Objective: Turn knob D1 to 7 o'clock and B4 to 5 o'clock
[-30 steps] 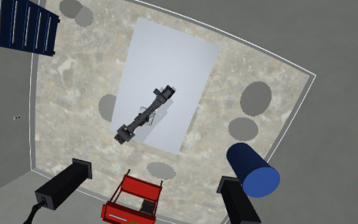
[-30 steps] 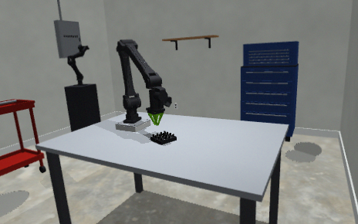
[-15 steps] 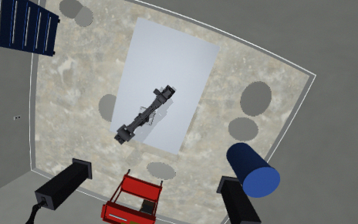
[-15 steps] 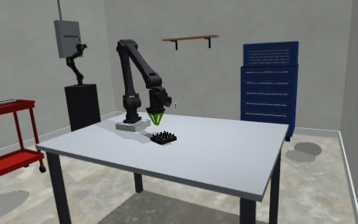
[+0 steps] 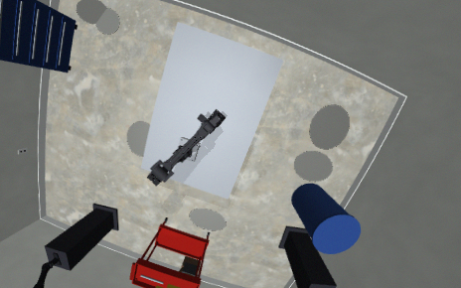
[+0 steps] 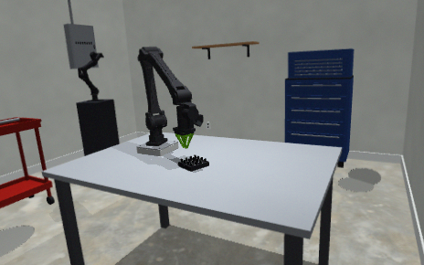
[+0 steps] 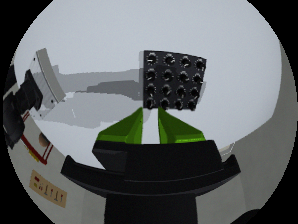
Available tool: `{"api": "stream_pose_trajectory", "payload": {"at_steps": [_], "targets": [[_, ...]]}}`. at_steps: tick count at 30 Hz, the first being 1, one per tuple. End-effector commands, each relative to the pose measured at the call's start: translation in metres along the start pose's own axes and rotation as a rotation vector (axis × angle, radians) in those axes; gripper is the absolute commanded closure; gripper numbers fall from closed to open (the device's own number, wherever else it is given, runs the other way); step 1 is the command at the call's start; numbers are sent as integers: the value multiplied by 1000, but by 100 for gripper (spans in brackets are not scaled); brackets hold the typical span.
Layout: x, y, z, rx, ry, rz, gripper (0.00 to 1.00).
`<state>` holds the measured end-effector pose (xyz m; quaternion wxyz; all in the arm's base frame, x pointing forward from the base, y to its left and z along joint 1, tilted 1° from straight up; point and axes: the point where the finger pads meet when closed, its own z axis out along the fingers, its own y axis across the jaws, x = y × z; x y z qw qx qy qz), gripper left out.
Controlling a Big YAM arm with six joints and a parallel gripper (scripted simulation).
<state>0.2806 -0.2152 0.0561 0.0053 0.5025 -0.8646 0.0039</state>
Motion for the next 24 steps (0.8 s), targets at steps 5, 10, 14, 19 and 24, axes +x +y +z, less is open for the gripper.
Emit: {"api": "stream_pose_trajectory", "payload": {"at_steps": [5, 10, 14, 19, 24], "targets": [[-1, -7, 2, 14, -3, -18, 80], [-1, -7, 6, 17, -3, -18, 80], [0, -12, 6, 26, -2, -17, 80], [-1, -5, 16, 11, -4, -16, 80], [0, -5, 23, 11, -4, -15, 80]]}}
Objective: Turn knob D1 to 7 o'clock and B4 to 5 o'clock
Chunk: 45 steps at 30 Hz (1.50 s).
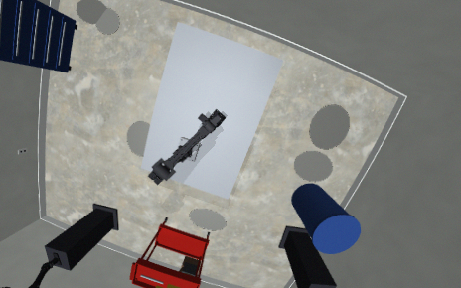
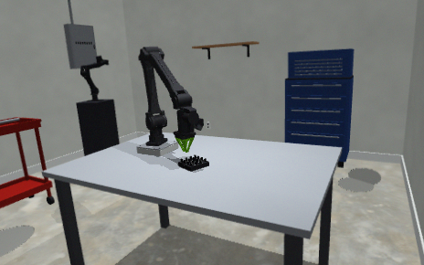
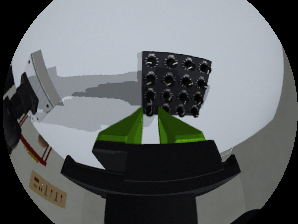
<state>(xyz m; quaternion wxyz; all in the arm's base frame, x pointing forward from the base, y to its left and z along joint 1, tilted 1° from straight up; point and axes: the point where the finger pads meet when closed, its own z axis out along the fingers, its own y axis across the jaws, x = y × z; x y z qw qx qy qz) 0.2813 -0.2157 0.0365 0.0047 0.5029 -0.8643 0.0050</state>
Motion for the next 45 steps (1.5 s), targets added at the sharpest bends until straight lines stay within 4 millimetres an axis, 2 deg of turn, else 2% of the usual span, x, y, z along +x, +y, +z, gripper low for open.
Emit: {"api": "stream_pose_trajectory", "payload": {"at_steps": [1, 3, 5, 8, 9, 10, 13, 15, 17, 20, 25, 27, 31, 45], "targets": [[0, -4, 4, 8, -4, -14, 80], [1, -13, 1, 27, -1, -13, 80], [0, -4, 9, 11, -4, -13, 80], [0, -4, 10, 10, -4, -13, 80], [4, -27, -6, 63, 4, -12, 80], [4, -27, -1, 56, 3, -12, 80], [1, -7, 15, 16, -3, -12, 80], [1, -4, 18, 10, -4, -11, 80], [2, -11, 16, 24, -2, -11, 80], [2, -7, 16, 26, -1, -10, 80], [2, -10, 19, 24, -2, -10, 80], [1, -4, 22, 4, -4, -10, 80], [2, -9, 18, 23, -2, -10, 80], [2, -9, 18, 24, -2, -10, 80]]}}
